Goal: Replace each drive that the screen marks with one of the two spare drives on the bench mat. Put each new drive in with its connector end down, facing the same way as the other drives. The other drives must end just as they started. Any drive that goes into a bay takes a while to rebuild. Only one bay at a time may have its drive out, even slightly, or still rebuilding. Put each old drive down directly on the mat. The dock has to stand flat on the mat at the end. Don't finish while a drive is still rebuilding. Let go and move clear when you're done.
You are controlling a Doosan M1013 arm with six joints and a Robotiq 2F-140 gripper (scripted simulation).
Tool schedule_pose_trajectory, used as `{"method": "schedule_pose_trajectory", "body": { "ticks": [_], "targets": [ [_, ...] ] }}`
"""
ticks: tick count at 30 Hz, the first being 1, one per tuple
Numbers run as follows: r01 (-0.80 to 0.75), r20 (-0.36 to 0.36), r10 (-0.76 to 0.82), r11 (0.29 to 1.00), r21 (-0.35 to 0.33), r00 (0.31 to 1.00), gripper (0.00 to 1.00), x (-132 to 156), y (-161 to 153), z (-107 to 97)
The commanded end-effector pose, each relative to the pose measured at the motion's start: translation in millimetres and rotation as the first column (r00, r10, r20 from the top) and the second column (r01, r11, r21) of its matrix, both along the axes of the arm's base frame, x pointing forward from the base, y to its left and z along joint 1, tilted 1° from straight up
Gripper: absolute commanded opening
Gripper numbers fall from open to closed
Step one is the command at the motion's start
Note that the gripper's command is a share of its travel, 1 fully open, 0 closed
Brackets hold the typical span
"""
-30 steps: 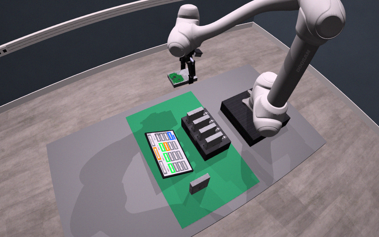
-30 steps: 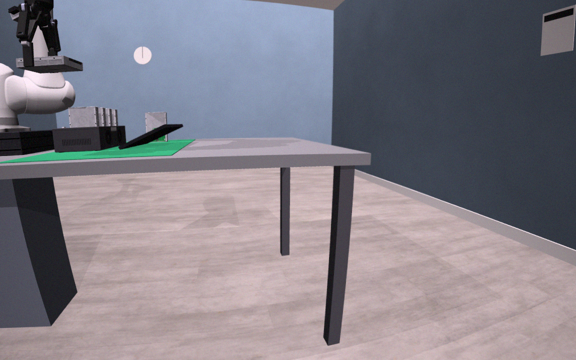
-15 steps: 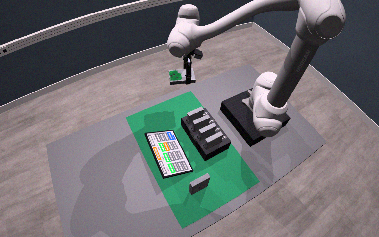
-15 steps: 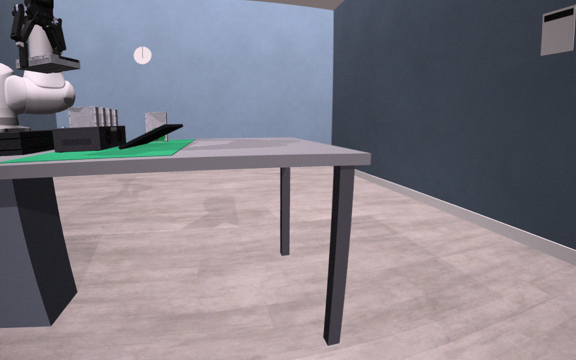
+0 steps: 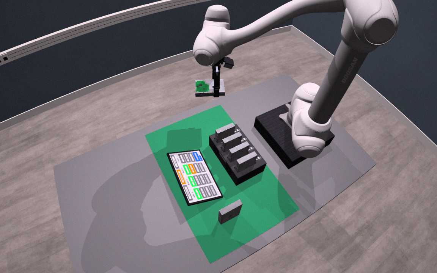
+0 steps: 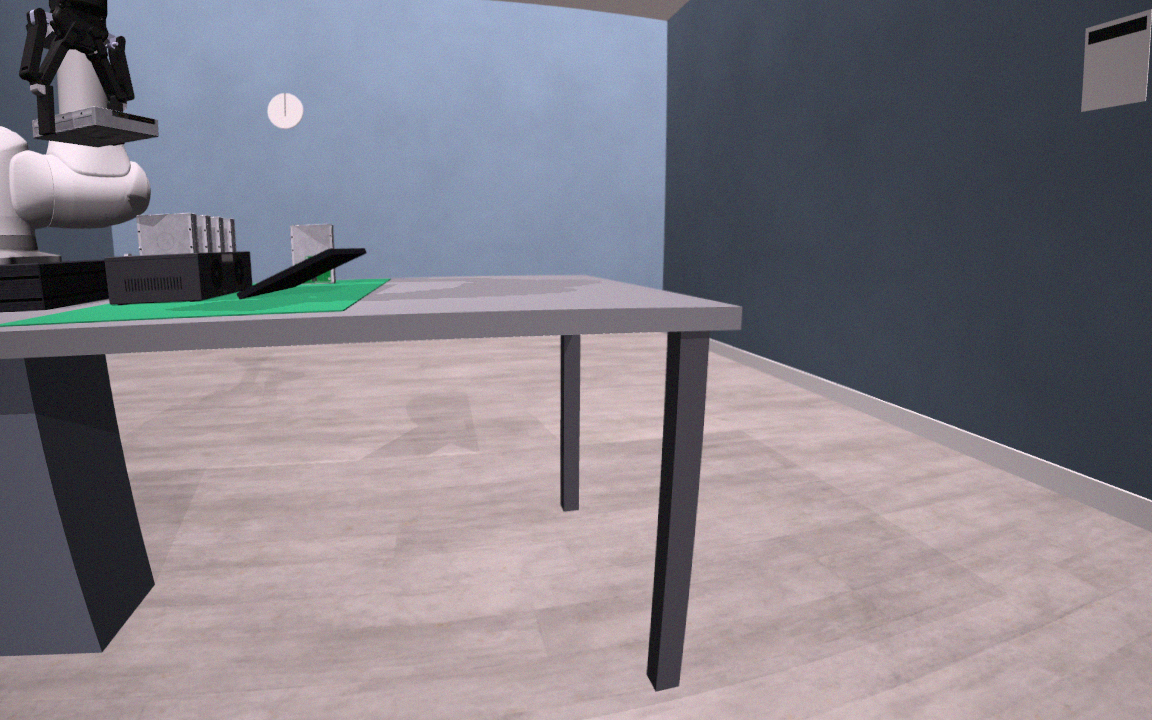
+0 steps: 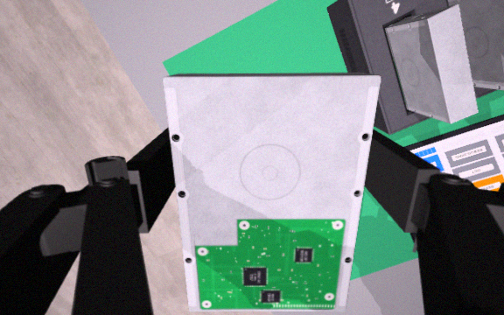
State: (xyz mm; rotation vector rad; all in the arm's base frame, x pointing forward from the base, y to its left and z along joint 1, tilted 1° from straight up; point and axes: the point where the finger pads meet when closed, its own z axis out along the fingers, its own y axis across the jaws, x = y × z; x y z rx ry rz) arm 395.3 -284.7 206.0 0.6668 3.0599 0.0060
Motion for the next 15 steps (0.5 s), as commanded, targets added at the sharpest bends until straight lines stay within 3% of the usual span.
{"method": "schedule_pose_trajectory", "body": {
  "ticks": [1,15],
  "targets": [
    [0.051,0.001,-0.051,0.999,0.0,0.999,0.1,0.5,-0.2,0.7],
    [0.339,0.0,-0.339,0.941,0.003,0.941,0.1,0.5,-0.2,0.7]
  ]
}}
